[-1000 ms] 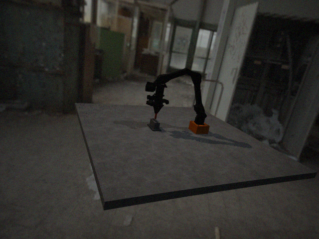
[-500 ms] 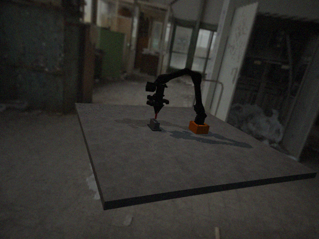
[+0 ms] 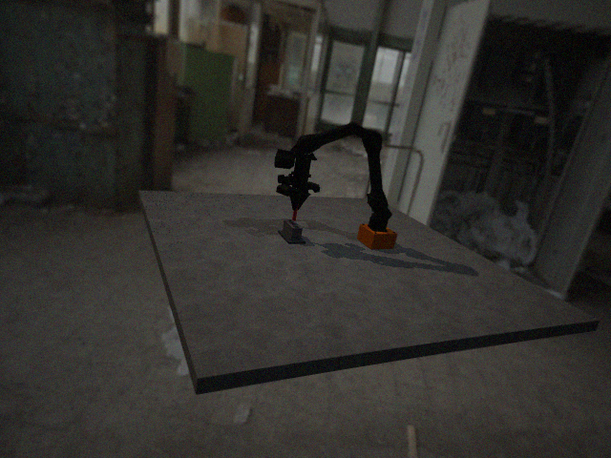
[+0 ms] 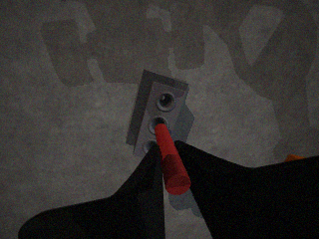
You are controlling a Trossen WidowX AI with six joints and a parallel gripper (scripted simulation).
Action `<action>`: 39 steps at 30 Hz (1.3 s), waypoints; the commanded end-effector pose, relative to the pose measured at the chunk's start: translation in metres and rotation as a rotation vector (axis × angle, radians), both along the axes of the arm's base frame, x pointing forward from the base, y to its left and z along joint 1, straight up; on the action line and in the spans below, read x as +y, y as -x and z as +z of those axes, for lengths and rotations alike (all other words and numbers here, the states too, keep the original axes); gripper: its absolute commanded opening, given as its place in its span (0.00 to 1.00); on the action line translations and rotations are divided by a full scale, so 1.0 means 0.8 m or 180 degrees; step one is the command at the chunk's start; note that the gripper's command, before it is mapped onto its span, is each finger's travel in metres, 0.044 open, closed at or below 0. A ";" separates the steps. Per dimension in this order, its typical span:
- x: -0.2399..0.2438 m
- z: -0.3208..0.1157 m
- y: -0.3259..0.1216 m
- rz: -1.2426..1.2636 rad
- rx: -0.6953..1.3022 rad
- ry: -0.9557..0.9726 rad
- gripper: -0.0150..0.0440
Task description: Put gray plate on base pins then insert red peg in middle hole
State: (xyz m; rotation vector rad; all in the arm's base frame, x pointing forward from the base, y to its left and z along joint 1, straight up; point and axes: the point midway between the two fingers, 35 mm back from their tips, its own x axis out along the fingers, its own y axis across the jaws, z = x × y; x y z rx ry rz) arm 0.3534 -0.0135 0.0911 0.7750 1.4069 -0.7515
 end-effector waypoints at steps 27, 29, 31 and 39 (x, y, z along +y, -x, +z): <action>0.001 -0.019 -0.001 0.0007 -0.0007 0.0000 0.25; 0.001 -0.019 -0.001 0.0007 -0.0007 0.0000 0.25; 0.001 -0.019 -0.001 0.0007 -0.0007 0.0000 0.25; 0.001 -0.021 0.000 0.0007 -0.0007 0.0000 0.25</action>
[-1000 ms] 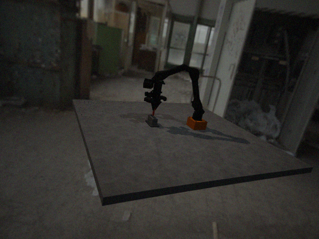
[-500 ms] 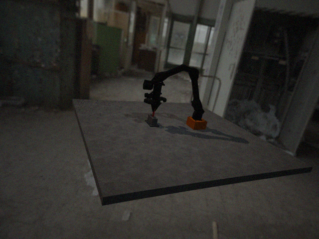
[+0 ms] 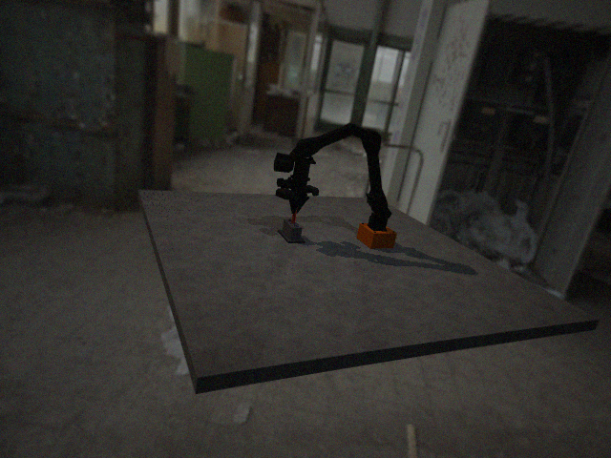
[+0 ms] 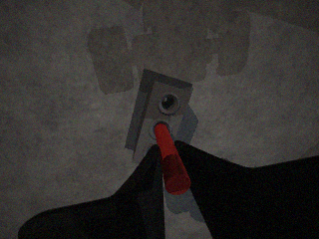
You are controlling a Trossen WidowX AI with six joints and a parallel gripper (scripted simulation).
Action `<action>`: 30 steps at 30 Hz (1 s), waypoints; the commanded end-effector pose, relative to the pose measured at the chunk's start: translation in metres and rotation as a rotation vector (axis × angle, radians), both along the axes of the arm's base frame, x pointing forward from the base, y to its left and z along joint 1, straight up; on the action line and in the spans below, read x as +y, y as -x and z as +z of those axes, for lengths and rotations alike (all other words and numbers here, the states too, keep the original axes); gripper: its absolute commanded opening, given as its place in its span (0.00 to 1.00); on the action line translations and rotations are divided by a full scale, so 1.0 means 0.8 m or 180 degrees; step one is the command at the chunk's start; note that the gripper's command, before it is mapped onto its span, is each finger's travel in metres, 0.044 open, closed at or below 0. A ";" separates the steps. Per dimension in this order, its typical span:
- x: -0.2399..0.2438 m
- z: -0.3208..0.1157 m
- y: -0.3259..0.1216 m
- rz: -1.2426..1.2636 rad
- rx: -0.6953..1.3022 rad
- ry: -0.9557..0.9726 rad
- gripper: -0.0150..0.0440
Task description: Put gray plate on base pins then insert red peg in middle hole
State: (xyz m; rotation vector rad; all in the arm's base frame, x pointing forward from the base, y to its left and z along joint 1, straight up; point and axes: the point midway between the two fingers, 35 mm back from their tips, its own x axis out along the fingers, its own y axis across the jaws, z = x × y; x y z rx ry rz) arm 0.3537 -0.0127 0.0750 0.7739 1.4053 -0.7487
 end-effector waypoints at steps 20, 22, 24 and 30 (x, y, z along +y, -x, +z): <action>0.000 -0.002 0.001 0.0001 -0.0001 0.0000 0.25; 0.000 -0.002 0.001 0.0001 -0.0001 0.0000 0.34; 0.000 -0.002 0.001 0.0001 -0.0001 0.0000 0.43; 0.000 -0.002 0.001 0.0001 -0.0001 0.0000 0.51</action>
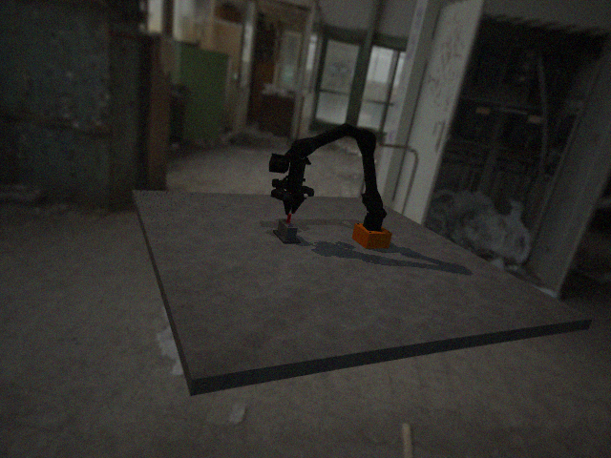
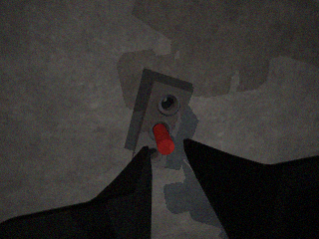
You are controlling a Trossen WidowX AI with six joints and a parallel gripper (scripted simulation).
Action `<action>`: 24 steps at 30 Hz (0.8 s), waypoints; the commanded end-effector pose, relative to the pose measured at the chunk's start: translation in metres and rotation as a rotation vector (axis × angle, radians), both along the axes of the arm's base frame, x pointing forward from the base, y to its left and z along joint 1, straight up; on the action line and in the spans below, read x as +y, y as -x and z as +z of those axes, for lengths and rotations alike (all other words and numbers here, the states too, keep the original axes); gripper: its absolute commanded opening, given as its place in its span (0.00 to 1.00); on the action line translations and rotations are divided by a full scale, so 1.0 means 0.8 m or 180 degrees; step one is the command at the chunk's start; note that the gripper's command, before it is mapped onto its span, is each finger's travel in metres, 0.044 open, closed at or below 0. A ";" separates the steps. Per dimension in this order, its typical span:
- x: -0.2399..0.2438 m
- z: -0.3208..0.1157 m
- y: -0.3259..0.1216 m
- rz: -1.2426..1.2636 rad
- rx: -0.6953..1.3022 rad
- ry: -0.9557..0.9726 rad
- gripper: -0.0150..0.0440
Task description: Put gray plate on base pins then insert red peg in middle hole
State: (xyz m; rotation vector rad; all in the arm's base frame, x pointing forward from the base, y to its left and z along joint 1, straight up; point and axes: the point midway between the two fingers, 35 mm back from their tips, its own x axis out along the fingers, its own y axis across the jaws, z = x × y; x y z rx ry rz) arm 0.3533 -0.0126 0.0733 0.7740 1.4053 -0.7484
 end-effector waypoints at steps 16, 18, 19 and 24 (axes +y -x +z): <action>0.000 0.008 0.002 0.0000 0.0009 -0.0009 0.51; -0.001 0.010 0.003 0.0000 0.0009 -0.0009 0.51; -0.001 0.010 0.003 0.0000 0.0009 -0.0009 0.51; -0.001 0.014 0.004 0.0000 0.0009 -0.0009 0.51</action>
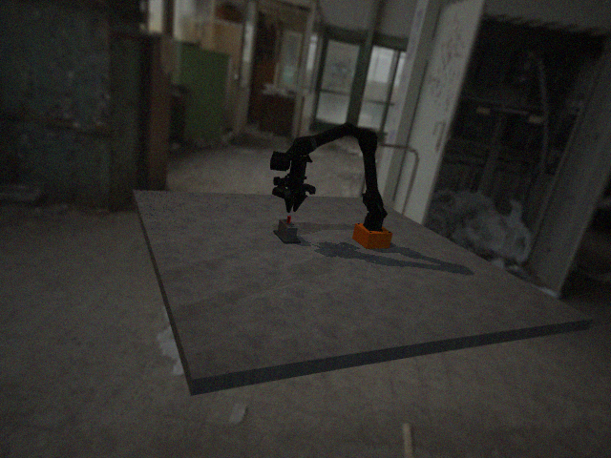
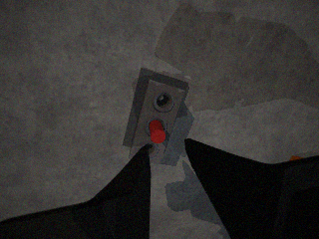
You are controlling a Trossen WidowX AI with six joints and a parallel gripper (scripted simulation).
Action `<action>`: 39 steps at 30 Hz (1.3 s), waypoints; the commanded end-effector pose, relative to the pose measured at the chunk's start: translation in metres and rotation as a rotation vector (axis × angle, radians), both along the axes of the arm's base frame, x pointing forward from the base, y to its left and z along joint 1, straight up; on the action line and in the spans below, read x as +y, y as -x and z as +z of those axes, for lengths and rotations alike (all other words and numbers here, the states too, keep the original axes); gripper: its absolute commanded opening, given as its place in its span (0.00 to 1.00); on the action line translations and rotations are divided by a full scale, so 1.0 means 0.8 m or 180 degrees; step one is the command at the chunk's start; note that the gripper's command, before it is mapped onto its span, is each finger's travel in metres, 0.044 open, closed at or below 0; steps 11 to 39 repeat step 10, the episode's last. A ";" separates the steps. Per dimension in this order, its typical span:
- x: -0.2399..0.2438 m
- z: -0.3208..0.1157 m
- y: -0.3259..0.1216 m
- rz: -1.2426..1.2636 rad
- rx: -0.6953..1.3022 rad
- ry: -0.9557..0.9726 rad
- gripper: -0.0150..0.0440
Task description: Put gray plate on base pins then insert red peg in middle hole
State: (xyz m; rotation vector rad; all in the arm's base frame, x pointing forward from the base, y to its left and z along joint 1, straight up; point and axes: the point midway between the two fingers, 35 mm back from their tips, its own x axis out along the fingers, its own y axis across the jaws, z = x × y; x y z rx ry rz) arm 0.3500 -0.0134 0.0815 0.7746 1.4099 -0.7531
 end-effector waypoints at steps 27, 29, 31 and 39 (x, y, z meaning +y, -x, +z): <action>-0.001 0.011 0.002 0.0009 -0.0010 -0.0008 0.51; -0.001 0.011 0.002 0.0009 -0.0010 -0.0008 0.51; -0.001 0.011 0.002 0.0009 -0.0010 -0.0008 0.51; -0.001 0.011 0.002 0.0009 -0.0010 -0.0008 0.51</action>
